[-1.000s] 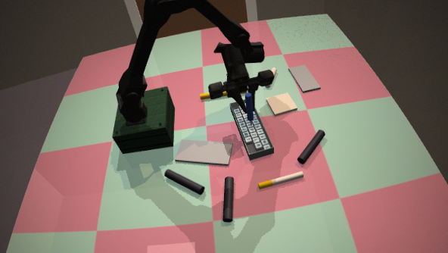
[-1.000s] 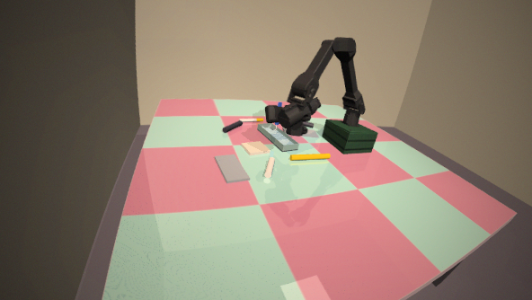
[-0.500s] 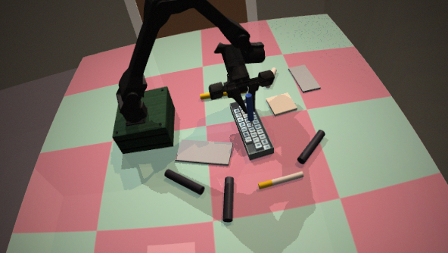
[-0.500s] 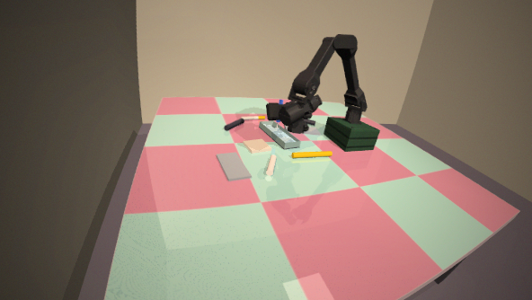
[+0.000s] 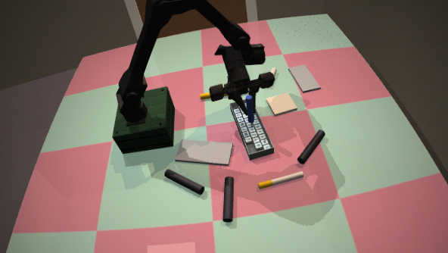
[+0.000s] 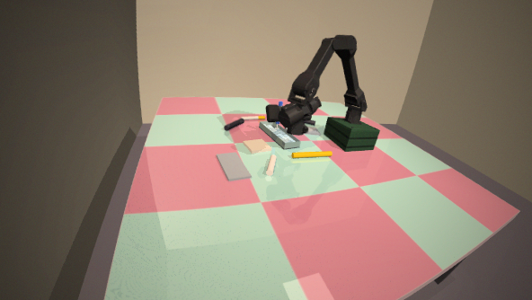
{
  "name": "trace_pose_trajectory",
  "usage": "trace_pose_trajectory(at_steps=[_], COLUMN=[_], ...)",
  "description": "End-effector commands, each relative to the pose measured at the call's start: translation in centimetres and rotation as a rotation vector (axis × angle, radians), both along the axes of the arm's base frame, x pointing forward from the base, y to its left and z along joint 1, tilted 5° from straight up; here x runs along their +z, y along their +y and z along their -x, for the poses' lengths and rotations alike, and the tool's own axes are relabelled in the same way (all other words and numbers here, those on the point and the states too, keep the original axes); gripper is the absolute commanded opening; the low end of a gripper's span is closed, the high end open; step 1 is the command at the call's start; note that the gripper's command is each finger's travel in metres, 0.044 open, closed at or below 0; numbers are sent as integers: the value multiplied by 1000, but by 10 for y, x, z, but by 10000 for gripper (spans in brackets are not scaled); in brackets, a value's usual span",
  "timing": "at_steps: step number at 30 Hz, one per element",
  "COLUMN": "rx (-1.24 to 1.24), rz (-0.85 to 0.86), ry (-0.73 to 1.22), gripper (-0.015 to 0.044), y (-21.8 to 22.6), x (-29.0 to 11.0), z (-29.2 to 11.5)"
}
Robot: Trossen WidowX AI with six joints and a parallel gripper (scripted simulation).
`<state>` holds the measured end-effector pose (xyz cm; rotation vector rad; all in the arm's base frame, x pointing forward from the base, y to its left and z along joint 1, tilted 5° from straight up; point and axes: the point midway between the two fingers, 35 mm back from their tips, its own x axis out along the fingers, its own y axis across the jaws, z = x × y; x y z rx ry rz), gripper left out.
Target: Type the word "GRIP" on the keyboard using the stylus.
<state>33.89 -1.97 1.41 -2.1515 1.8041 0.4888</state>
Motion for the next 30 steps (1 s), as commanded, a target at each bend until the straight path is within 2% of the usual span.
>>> trace_pose_trajectory(at_steps=[1, 30], rx=[4, 4], rz=[8, 9], ry=[3, 3], gripper=[81, 81], y=[-1, -2], x=[-3, -13], z=[1, 1])
